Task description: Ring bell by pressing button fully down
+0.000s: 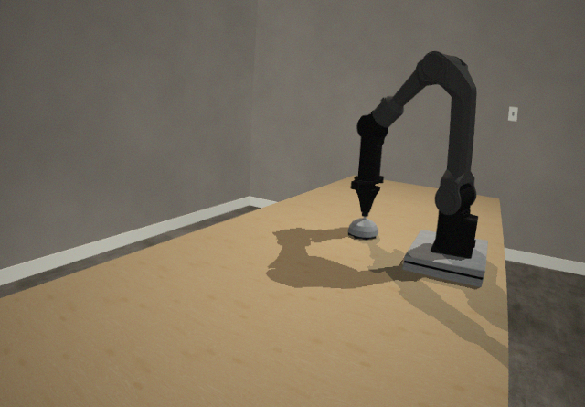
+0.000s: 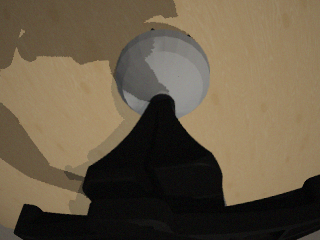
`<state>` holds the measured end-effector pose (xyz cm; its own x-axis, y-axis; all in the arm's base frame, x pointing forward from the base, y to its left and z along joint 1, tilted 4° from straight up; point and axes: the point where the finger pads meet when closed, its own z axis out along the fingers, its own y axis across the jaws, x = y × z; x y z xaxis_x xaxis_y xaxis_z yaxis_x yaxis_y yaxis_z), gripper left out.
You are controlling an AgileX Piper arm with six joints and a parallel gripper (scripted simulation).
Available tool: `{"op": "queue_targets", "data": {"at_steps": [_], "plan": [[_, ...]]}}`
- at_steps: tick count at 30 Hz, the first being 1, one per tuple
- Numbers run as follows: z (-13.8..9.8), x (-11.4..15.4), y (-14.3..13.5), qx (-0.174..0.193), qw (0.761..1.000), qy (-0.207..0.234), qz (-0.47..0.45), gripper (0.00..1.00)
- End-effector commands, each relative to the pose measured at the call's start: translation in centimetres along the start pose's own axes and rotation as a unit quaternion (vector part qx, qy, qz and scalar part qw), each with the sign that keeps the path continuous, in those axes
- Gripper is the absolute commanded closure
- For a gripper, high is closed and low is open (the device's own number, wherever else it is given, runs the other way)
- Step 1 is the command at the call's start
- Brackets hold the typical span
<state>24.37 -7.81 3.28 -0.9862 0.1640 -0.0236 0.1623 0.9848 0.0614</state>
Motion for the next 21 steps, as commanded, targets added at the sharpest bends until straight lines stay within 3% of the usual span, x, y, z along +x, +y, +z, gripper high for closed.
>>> {"op": "queue_targets", "data": {"at_steps": [1, 21], "plan": [[0.07, 0.03, 0.04, 0.0, 1.0, 0.001, -0.001, 1.0], [0.56, 0.06, 0.05, -0.001, 1.0, 0.002, -0.001, 1.0]]}}
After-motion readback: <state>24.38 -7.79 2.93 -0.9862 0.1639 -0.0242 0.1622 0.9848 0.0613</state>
